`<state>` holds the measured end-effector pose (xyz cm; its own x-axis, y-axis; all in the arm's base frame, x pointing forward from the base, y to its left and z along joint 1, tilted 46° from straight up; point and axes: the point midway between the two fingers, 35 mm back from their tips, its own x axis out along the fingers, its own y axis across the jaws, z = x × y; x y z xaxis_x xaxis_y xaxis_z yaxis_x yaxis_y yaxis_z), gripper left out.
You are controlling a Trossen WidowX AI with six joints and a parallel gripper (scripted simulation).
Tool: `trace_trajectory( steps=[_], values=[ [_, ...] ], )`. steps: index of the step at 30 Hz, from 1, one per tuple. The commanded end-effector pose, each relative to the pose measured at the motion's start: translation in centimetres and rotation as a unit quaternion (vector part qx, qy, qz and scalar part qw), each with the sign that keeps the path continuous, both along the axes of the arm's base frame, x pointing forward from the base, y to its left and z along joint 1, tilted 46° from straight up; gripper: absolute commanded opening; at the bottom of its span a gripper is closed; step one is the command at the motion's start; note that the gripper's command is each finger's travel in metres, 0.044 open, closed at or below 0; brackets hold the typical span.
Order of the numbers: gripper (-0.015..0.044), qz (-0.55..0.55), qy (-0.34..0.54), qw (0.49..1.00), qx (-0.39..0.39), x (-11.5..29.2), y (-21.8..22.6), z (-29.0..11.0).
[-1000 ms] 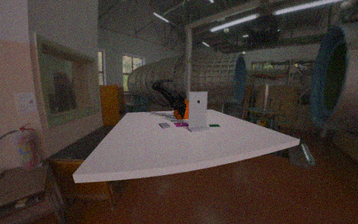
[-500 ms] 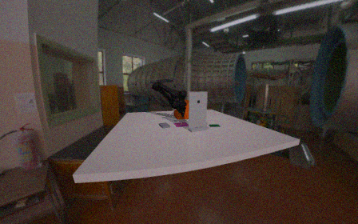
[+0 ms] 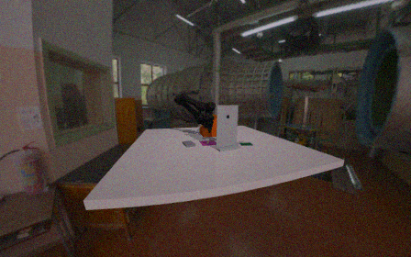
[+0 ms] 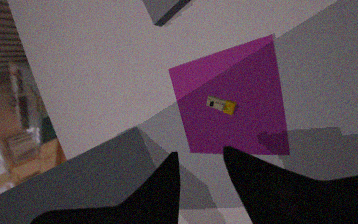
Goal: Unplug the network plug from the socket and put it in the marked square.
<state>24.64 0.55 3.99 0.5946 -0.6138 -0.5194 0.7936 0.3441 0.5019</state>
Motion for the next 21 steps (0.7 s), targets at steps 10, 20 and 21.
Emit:
trace_trajectory(
  steps=[10,20,21],
  values=[
    [0.0156,0.0,-0.008,1.0,-0.001,0.0,0.9,1.3],
    [0.0156,0.001,-0.01,1.0,-0.003,-0.3,1.5,2.2],
    [0.0156,0.001,-0.01,1.0,-0.003,-0.4,1.6,2.3]
  ],
)
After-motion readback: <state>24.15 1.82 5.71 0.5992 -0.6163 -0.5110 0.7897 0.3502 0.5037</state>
